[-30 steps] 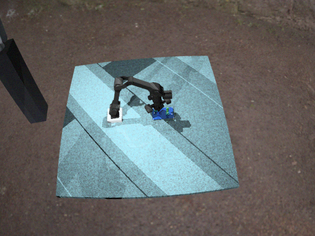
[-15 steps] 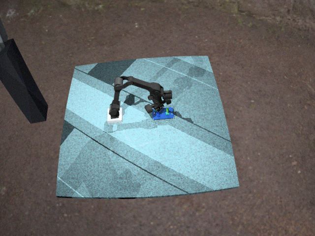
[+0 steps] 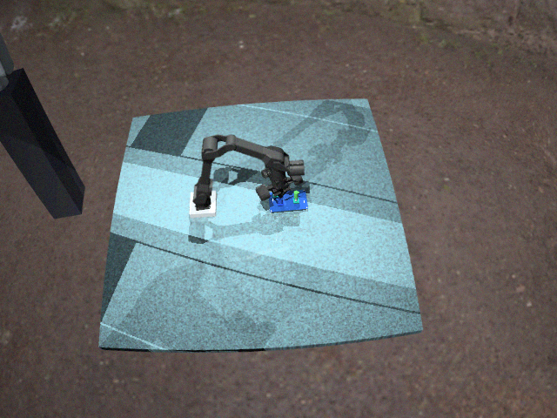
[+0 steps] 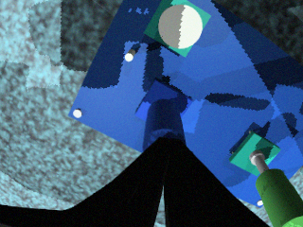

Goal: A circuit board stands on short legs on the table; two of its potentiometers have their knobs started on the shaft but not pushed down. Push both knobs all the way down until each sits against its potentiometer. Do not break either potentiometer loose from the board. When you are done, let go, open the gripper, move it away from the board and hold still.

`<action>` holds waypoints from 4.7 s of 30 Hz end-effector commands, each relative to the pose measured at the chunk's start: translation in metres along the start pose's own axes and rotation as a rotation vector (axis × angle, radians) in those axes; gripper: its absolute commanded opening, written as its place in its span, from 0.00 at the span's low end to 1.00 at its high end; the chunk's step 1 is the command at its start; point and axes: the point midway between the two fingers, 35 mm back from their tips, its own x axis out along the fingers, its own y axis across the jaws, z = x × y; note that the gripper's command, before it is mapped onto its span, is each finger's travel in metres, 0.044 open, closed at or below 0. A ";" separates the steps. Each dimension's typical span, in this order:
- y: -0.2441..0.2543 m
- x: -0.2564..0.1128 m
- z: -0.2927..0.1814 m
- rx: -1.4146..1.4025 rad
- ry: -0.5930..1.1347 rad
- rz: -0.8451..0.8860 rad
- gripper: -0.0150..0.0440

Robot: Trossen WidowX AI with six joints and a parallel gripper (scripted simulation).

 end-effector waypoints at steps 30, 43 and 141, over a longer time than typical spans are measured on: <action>0.000 0.016 -0.001 -0.003 -0.004 0.020 0.25; 0.000 0.016 -0.001 -0.003 -0.004 0.020 0.25; -0.064 -0.069 -0.024 1.913 0.012 0.012 0.25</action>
